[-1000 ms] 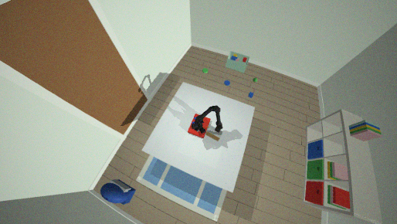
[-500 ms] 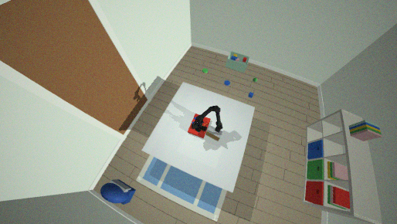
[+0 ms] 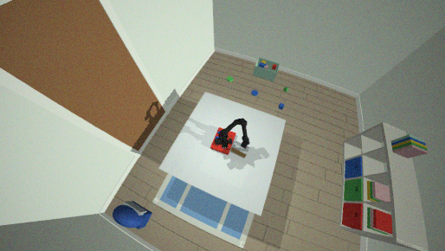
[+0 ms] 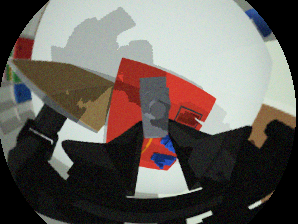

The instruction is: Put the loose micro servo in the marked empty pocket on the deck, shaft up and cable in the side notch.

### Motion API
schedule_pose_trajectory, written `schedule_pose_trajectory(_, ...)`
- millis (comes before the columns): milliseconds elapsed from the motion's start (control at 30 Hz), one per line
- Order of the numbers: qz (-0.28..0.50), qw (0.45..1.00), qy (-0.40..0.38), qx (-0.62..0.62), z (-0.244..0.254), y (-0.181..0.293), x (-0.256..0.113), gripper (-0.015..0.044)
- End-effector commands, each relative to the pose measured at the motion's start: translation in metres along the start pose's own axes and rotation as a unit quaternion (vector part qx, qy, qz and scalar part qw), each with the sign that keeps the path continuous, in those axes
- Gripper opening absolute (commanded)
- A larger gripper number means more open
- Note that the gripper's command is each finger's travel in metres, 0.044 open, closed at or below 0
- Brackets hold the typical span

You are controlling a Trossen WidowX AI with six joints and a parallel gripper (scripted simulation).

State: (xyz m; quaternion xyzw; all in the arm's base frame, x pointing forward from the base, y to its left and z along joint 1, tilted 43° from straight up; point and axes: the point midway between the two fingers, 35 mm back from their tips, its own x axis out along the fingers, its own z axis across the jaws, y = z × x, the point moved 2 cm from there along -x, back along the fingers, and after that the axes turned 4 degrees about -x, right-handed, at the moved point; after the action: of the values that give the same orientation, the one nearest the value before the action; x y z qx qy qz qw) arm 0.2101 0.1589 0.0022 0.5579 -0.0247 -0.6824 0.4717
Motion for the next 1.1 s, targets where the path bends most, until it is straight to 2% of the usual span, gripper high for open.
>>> schedule_pose_trajectory(0,-0.003,0.998,0.004,-0.060,-0.0019,-0.0008,-0.0019,0.0000)
schedule_pose_trajectory(467,-0.002,0.955,0.004,-0.297,-0.0019,-0.0009,-0.0019,0.0000)
schedule_pose_trajectory(1067,-0.001,0.833,0.005,-0.553,-0.0019,-0.0009,-0.0019,0.0000)
